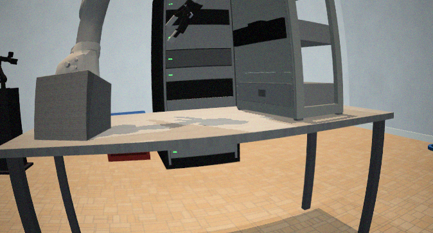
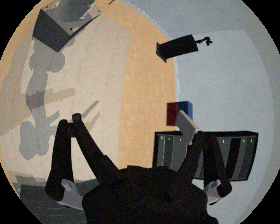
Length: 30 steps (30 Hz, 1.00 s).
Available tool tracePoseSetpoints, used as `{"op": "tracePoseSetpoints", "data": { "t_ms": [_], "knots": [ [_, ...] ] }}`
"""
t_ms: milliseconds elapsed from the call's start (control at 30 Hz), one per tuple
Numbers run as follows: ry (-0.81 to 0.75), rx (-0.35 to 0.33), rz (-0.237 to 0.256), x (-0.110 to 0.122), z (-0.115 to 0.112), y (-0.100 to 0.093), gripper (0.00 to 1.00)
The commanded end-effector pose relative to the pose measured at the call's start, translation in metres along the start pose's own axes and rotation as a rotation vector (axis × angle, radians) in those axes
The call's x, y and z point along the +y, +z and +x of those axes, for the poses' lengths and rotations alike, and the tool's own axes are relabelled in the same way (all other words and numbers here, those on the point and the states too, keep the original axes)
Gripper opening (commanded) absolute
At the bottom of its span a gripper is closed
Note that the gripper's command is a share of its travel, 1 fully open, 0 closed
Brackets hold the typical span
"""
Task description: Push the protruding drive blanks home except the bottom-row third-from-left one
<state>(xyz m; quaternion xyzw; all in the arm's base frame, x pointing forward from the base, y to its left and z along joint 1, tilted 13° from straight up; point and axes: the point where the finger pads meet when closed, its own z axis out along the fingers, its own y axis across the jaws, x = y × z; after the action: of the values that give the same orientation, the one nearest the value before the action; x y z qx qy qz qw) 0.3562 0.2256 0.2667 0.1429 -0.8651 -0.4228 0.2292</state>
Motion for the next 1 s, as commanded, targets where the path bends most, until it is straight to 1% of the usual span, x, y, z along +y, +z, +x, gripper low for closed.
{"op": "tracePoseSetpoints", "data": {
  "t_ms": [0, 33, 167, 333, 533, 600, 767, 967],
  "knots": [
    [0.104, -0.087, -0.030, 0.007, -0.013, -0.013, 1.00],
    [0.104, -0.087, -0.030, 0.007, -0.013, -0.013, 1.00],
    [0.152, -0.176, -0.096, 0.017, -0.022, -0.036, 1.00],
    [0.214, -0.278, -0.188, 0.029, -0.029, -0.067, 1.00],
    [0.288, -0.383, -0.310, 0.040, -0.035, -0.105, 1.00],
    [0.288, -0.383, -0.310, 0.040, -0.035, -0.105, 1.00],
    [0.358, -0.466, -0.435, 0.046, -0.037, -0.141, 1.00],
    [0.433, -0.536, -0.578, 0.049, -0.036, -0.180, 1.00]
  ]
}}
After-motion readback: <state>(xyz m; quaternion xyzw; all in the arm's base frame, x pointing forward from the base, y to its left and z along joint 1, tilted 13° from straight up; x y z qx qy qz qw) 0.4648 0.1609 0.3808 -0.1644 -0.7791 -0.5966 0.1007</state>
